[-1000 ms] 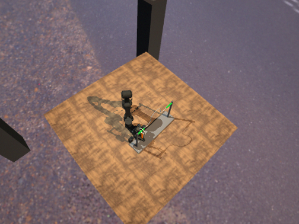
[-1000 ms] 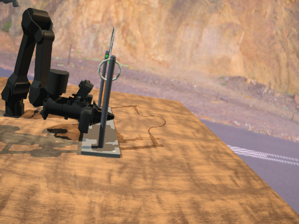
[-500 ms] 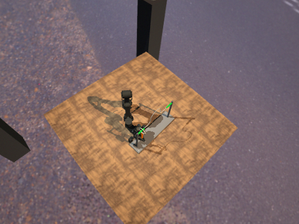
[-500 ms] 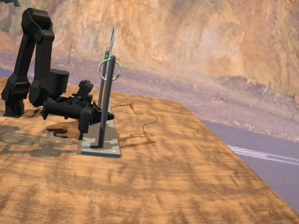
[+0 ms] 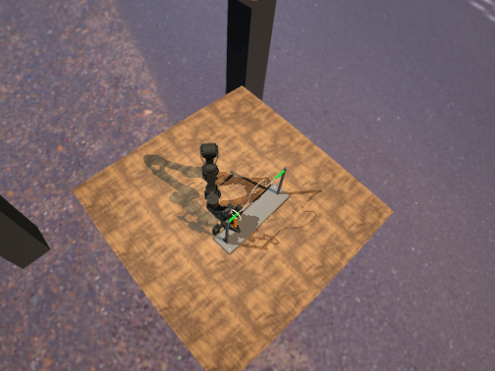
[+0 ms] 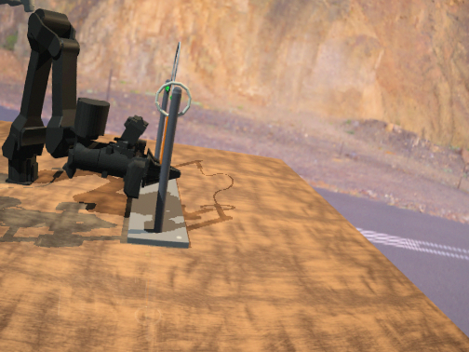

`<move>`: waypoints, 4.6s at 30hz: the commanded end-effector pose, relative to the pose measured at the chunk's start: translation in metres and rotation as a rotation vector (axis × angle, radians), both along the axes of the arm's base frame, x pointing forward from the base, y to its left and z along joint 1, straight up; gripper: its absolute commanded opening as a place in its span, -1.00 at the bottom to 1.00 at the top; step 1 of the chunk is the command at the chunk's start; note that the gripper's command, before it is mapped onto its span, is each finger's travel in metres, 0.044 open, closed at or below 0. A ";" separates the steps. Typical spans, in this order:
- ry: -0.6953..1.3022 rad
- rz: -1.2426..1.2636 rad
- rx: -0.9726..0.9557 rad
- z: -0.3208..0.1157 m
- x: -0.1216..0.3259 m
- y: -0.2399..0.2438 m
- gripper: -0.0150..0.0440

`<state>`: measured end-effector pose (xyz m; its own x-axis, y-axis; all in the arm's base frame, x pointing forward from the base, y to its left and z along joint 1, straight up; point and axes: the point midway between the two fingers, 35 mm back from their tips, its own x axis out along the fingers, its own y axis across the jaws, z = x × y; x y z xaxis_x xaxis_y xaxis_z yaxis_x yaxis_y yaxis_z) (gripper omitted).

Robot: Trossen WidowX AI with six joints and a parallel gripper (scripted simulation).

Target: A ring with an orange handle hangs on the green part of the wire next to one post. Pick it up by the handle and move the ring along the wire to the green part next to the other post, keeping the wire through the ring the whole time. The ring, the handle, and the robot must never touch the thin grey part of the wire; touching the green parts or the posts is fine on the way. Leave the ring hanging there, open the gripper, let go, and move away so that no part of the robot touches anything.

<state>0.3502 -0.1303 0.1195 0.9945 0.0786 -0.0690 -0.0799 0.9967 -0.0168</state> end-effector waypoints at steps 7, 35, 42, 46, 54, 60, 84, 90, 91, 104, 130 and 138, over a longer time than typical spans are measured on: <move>-0.001 -0.003 -0.002 0.002 0.000 0.000 -1.00; -0.002 -0.001 0.003 0.001 -0.001 0.018 -1.00; -0.002 0.000 0.011 0.001 -0.001 0.026 -1.00; -0.002 0.001 0.021 0.001 -0.002 0.032 -1.00; 0.000 0.002 0.063 0.001 -0.003 0.045 -1.00; 0.003 0.004 0.114 0.001 -0.004 0.057 -1.00; 0.049 0.018 0.547 0.025 -0.011 0.133 -1.00; 0.101 0.036 0.617 0.033 -0.018 0.143 -1.00; 0.111 0.040 0.629 0.035 -0.019 0.144 -1.00; 0.261 0.103 0.818 0.060 -0.041 0.168 -1.00; 0.546 0.335 1.239 0.135 -0.082 0.190 -1.00; 0.548 0.355 1.330 0.151 -0.083 0.194 -1.00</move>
